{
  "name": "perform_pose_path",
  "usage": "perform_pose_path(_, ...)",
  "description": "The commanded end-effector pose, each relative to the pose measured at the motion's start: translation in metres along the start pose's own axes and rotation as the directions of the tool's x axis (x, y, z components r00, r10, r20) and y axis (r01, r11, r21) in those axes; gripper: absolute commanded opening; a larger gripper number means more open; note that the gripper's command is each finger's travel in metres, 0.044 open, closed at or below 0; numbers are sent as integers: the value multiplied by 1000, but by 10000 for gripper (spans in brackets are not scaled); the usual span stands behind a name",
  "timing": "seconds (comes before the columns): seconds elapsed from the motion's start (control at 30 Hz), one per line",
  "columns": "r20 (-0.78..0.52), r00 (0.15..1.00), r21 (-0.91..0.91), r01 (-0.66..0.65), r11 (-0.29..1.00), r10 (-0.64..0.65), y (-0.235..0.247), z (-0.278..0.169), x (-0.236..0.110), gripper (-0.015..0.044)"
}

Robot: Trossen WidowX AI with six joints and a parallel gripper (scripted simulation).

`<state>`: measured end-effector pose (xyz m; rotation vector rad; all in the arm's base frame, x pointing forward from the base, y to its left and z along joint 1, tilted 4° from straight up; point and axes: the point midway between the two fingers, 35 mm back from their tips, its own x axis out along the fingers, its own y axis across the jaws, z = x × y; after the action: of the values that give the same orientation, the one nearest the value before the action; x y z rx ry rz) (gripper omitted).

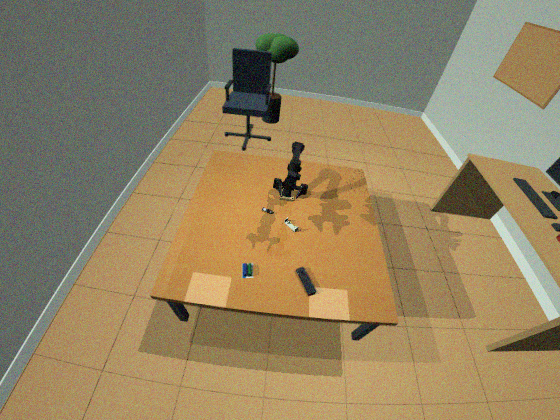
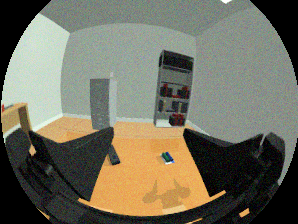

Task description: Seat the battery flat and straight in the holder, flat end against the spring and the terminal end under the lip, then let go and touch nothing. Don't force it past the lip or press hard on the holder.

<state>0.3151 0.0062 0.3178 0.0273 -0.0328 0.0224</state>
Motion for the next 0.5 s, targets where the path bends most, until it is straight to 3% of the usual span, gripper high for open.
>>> perform_pose_path(0.0,-20,1000,16,7,1000,-7,-2,-4,1,374)
perform_pose_path(0.07,-180,982,140,89,986,-63,-21,-39,9,321)
perform_pose_path(0.13,-415,900,303,278,912,-137,-51,-91,9,269)
perform_pose_path(0.23,-613,769,397,499,770,-182,-76,-136,-4,226)
perform_pose_path(0.37,-836,516,394,801,452,-186,-104,-191,-40,226)
perform_pose_path(0.47,-940,312,288,942,171,-137,-115,-220,-74,226)
